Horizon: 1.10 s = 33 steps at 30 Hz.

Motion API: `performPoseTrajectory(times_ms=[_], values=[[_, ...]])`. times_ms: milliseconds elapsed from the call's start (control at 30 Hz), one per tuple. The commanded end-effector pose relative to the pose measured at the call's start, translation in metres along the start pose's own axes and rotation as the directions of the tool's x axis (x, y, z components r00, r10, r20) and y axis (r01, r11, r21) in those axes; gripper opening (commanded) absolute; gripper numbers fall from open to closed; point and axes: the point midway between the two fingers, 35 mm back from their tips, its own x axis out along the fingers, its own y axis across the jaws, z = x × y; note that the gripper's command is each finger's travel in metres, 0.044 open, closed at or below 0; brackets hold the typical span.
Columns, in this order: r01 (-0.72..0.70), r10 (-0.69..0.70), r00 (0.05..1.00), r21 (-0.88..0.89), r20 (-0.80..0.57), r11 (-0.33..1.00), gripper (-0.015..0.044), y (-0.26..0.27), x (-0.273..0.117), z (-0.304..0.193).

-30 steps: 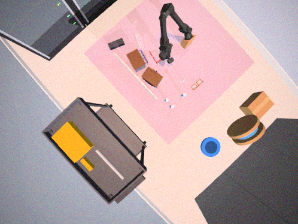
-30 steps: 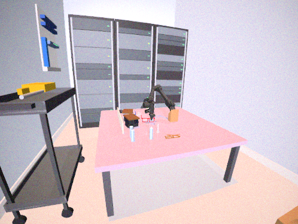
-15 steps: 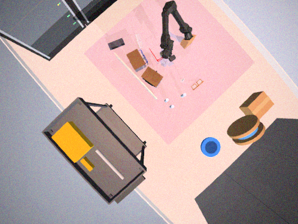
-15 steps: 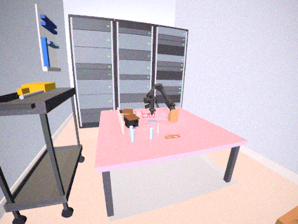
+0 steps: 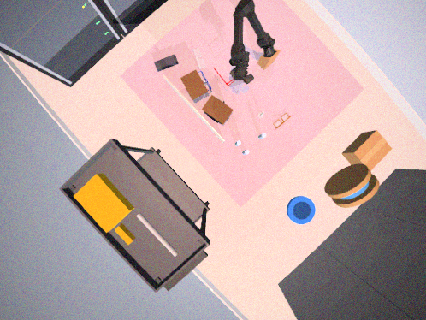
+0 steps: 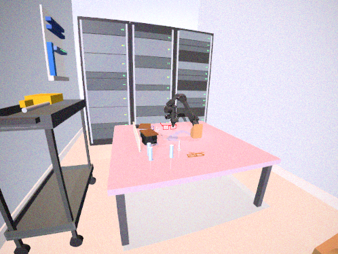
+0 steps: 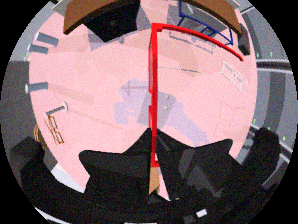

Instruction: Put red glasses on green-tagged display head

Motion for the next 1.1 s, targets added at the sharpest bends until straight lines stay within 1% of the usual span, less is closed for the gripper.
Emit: performPoseTrajectory(times_ms=[0,233,500,800,1067], values=[[-0.036,0.036,0.999,-0.064,-0.008,0.997,0.0,-0.008,-0.003,0.003],[-0.107,0.105,0.994,-0.22,-0.022,0.97,0.0,-0.022,-0.006,0.004],[-0.177,0.182,0.983,-0.392,-0.025,0.903,0.0,-0.038,-0.01,0.005],[-0.223,0.263,0.965,-0.571,-0.012,0.79,0.0,-0.057,-0.014,0.005],[-0.221,0.329,0.944,-0.713,0.015,0.665,0.0,-0.075,-0.019,0.004]])
